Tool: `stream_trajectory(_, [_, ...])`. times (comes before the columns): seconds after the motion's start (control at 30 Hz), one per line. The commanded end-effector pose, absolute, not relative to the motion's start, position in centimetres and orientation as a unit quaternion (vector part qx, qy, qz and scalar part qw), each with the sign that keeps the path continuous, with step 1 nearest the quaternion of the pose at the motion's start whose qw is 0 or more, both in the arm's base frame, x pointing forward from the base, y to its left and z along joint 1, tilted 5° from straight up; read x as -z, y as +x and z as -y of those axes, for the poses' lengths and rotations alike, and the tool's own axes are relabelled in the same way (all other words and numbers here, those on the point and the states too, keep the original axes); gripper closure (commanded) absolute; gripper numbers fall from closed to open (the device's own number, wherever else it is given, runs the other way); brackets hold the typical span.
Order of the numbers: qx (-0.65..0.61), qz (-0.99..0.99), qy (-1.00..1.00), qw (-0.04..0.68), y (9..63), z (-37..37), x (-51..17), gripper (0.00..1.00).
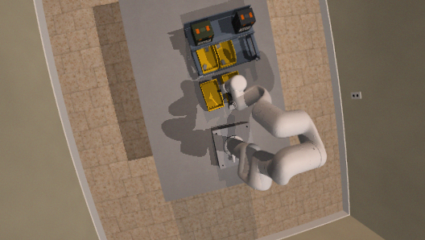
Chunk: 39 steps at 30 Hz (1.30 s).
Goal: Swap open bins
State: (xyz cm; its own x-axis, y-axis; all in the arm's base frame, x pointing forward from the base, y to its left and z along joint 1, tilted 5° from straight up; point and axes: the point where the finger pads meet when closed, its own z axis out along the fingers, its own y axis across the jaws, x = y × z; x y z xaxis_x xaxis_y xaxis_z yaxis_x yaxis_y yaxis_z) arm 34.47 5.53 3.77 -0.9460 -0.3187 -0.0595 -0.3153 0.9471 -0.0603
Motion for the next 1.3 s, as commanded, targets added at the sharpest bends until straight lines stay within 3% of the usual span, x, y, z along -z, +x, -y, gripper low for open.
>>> stream_trajectory(0.0, [0.023, -0.986, -0.161, 0.033, 34.64, -5.6, -3.34, 0.74])
stream_trajectory(0.97, [0.023, -0.986, -0.161, 0.033, 34.68, -5.58, -2.81, 0.74])
stream_trajectory(1.0, [0.023, -0.986, -0.161, 0.033, 34.68, -5.58, -2.81, 1.0])
stream_trajectory(1.27, [0.023, -0.986, -0.161, 0.033, 34.68, -5.58, -2.81, 1.0])
